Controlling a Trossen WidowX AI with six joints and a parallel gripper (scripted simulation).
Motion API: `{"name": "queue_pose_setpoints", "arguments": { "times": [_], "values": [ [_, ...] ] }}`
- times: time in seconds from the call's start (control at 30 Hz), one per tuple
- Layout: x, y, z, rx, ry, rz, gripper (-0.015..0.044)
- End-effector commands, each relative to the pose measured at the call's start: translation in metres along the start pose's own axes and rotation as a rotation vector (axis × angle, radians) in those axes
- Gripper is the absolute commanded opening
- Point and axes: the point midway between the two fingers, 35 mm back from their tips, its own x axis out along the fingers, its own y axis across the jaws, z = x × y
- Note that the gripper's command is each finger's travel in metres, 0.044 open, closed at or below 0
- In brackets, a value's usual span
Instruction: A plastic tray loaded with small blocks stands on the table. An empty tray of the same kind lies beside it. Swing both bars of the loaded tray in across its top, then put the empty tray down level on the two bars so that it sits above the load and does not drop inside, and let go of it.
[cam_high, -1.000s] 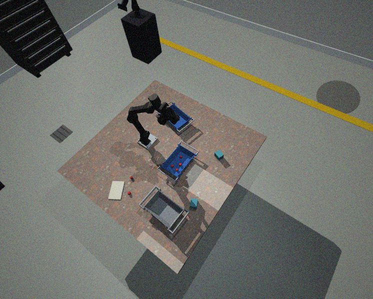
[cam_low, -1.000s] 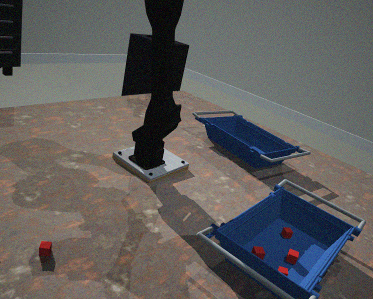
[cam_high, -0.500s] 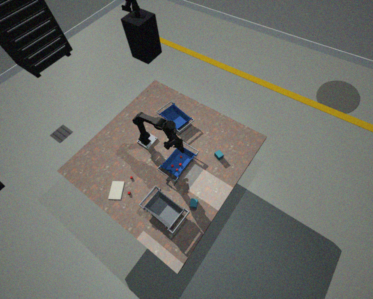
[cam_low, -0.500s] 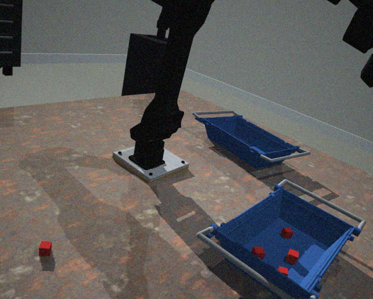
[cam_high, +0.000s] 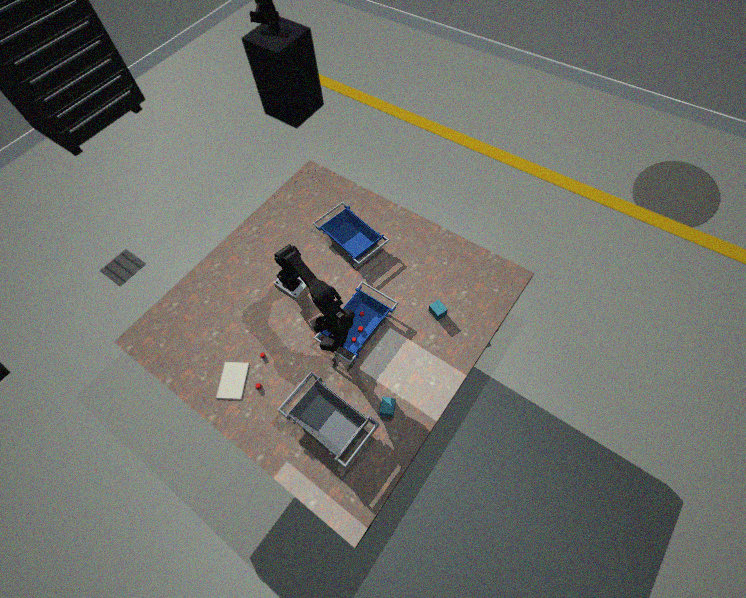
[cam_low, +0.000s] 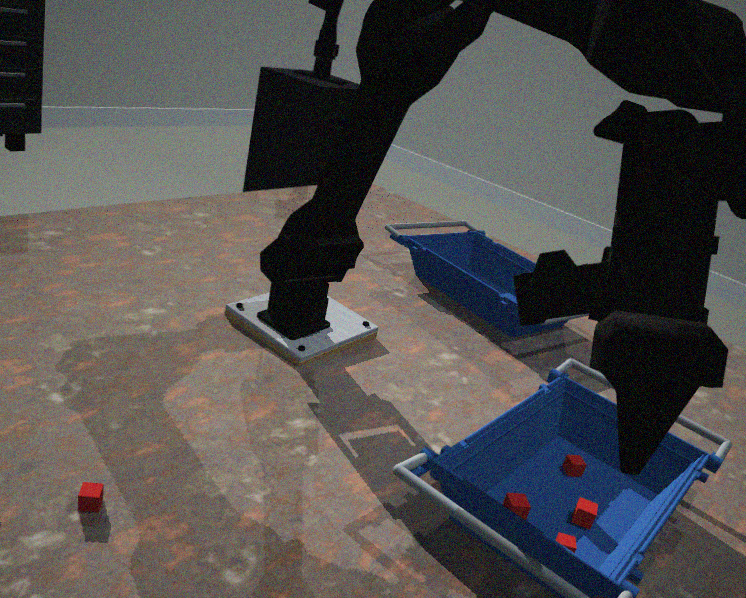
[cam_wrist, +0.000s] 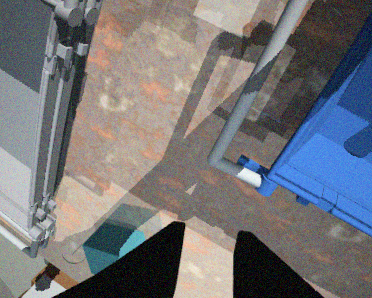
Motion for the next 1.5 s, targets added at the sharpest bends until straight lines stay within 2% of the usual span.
{"name": "queue_pose_setpoints", "arguments": {
  "times": [0.0,0.13,0.47,1.0,1.47],
  "values": [
    [0.033,-0.005,0.041,0.192,-0.167,-0.144,0.0085],
    [0.046,-0.009,0.064,0.31,-0.263,-0.216,0.0085],
    [0.051,-0.01,0.065,0.31,-0.263,-0.216,0.0085],
    [0.102,-0.024,0.077,0.31,-0.263,-0.216,0.0085],
    [0.102,-0.024,0.077,0.31,-0.263,-0.216,0.0085]
  ]
}}
